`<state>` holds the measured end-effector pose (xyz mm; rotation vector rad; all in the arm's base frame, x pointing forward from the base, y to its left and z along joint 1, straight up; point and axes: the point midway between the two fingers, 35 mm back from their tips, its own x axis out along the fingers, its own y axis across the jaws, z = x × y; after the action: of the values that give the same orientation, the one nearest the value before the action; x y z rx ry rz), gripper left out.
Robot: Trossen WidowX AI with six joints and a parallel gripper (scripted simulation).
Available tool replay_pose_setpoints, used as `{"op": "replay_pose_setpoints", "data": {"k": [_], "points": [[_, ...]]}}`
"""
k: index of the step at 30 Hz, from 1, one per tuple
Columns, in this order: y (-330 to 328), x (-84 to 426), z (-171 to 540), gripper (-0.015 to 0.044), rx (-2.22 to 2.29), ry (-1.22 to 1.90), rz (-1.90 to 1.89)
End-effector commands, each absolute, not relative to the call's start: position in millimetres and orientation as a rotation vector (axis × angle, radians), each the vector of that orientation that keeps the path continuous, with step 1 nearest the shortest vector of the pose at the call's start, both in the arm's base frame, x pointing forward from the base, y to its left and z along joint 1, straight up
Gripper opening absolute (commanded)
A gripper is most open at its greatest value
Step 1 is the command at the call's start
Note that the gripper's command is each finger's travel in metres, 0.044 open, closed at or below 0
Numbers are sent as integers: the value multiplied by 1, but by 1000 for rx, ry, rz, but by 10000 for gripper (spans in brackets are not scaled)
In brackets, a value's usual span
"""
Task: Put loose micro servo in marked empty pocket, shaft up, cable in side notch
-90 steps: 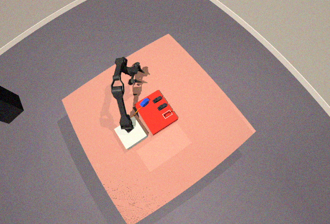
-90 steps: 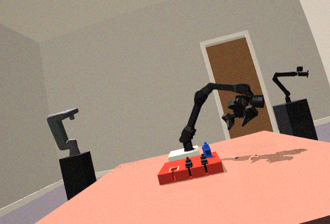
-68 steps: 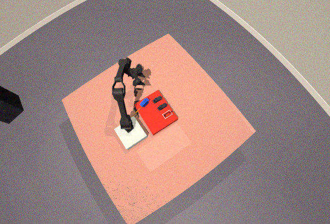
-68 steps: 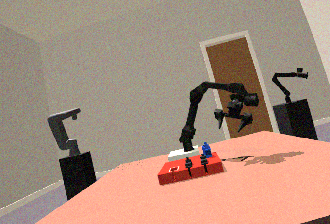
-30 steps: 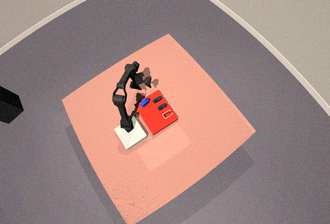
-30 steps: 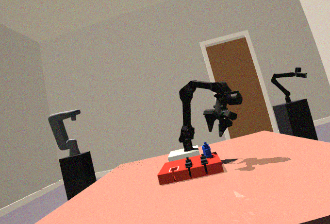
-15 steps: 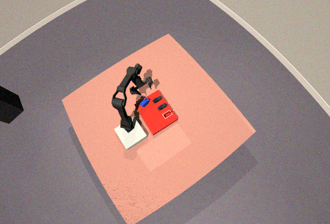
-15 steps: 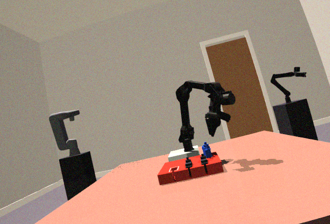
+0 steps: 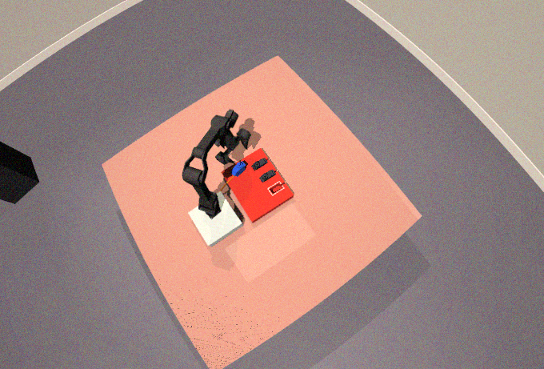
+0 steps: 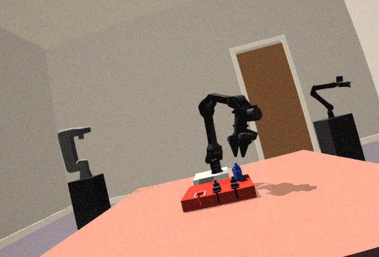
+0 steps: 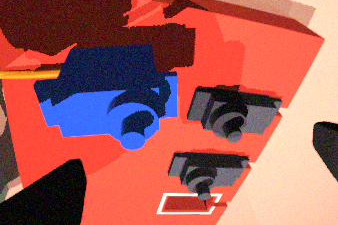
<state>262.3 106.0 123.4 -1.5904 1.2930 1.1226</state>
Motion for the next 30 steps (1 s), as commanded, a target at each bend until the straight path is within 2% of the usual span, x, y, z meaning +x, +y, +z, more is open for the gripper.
{"op": "replay_pose_setpoints", "data": {"k": [1, 15, 30], "points": [[103, 258, 124, 440, -1651, 1225, 1240], [90, 242, 120, 440, -1890, 902, 1668], [80, 225, 115, 440, -2121, 393, 2041]]}}
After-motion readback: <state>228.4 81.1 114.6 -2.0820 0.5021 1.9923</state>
